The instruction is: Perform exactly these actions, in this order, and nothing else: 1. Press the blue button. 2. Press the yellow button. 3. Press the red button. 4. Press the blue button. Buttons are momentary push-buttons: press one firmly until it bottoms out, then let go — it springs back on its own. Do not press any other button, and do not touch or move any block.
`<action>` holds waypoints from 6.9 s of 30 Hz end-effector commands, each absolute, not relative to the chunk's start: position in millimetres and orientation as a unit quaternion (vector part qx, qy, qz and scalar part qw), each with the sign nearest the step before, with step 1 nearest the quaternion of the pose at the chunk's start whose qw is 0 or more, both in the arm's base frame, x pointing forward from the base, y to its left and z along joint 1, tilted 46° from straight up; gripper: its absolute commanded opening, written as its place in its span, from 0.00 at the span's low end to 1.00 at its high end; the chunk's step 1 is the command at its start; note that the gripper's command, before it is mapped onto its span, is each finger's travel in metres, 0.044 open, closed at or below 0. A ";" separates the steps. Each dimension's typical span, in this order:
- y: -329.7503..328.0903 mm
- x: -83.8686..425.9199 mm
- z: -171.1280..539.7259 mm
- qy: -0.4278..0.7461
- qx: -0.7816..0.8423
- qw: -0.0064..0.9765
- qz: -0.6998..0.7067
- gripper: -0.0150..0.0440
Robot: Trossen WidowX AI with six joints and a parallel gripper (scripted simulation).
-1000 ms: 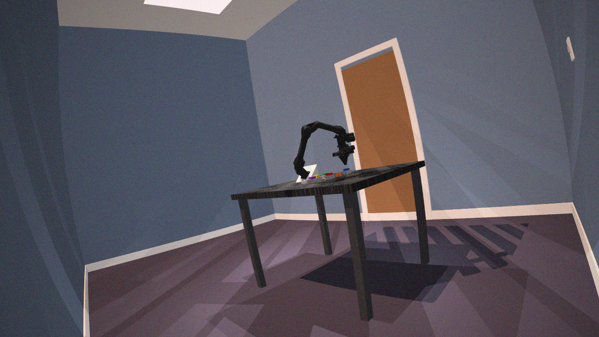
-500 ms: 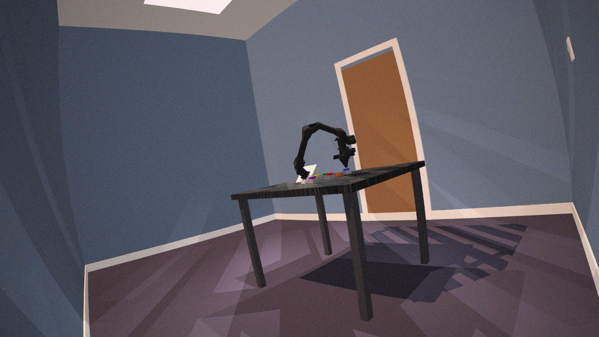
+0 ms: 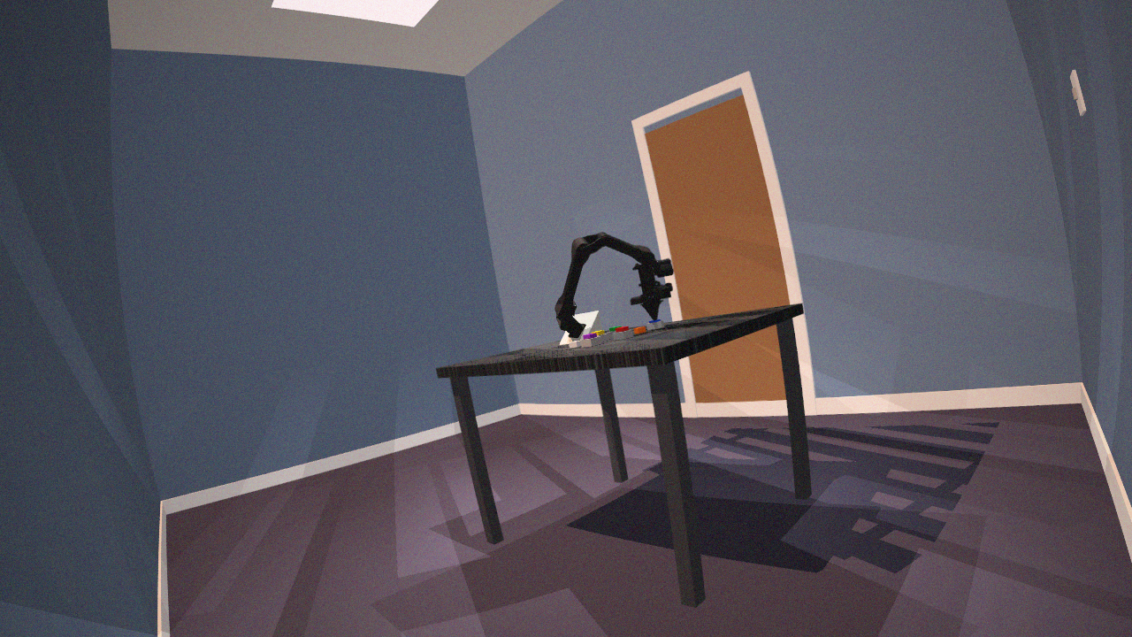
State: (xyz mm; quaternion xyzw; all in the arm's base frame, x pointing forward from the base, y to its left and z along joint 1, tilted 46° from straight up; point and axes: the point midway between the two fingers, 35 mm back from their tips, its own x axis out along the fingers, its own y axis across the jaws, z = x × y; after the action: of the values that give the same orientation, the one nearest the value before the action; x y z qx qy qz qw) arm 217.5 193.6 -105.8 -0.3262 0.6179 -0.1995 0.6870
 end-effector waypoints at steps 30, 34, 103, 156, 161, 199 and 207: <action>256.7 200.9 -37.8 0.618 -0.331 0.684 -0.199 0.29; 246.5 209.6 -18.1 0.619 -0.332 0.685 -0.195 0.29; -17.5 231.4 97.6 0.616 -0.338 0.681 -0.205 0.29; 67.8 301.2 122.5 0.616 -0.336 0.683 -0.204 0.29; 45.7 304.5 101.6 0.615 -0.336 0.683 -0.205 0.29; 22.5 309.8 78.6 0.615 -0.336 0.683 -0.205 0.29; 22.5 309.8 78.6 0.615 -0.336 0.683 -0.205 0.29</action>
State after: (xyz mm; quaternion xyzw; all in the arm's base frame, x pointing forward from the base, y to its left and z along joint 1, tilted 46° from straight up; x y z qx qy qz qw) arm 311.3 24.3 79.4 -0.3326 0.6138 -0.2048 0.6861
